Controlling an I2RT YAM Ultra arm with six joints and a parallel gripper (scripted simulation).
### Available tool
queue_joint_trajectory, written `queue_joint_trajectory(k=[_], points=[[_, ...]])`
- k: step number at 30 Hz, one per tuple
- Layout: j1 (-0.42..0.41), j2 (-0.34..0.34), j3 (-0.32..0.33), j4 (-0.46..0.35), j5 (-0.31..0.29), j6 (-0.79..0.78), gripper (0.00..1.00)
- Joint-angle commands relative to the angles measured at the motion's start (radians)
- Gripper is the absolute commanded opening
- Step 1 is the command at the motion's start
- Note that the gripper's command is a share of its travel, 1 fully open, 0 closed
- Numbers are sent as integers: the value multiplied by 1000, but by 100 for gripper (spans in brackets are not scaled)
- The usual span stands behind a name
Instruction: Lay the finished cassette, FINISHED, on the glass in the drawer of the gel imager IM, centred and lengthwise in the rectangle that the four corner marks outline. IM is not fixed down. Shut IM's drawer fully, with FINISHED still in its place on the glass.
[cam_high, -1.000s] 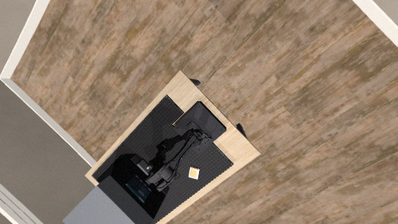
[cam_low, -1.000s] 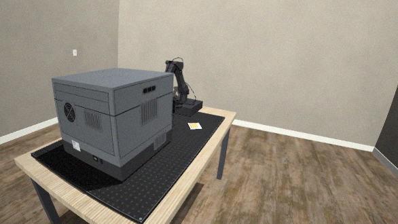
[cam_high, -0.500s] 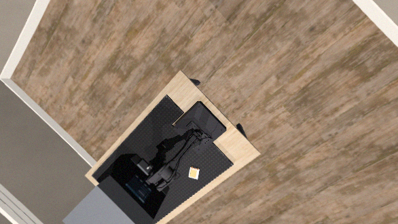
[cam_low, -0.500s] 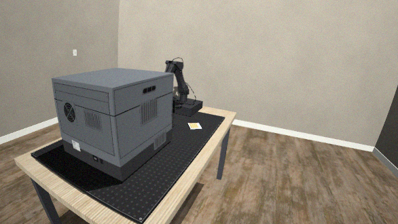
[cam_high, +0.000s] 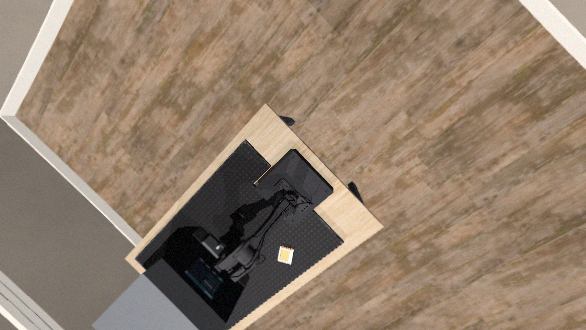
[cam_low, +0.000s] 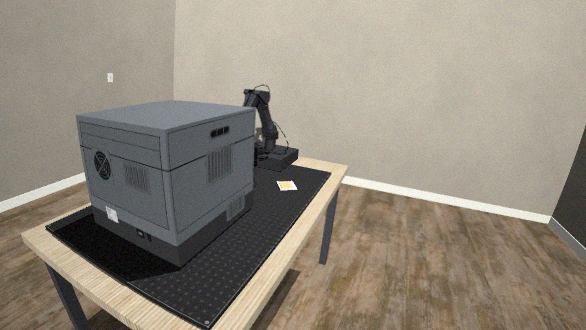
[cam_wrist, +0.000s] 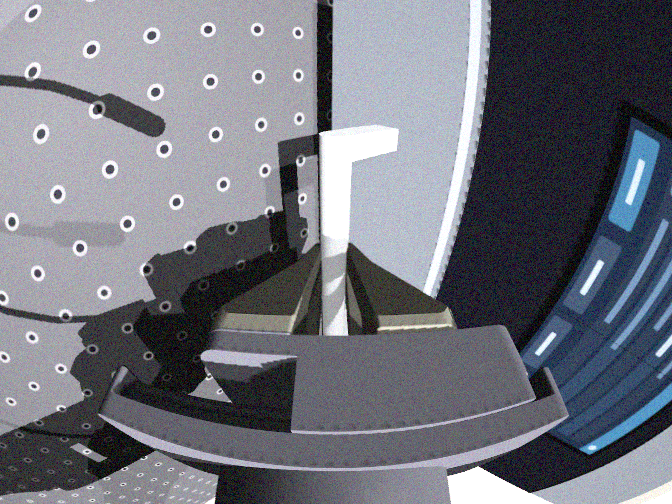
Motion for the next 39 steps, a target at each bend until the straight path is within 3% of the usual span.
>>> queue_joint_trajectory(k=[1,15,18,19,39], points=[[3,-48,-28,-46,-2,11,0],[0,-71,-69,-28,-6,10,0],[0,-73,-57,-28,-7,10,0],[0,-41,-48,-29,-7,10,0],[0,-41,-48,-29,-7,10,0]])
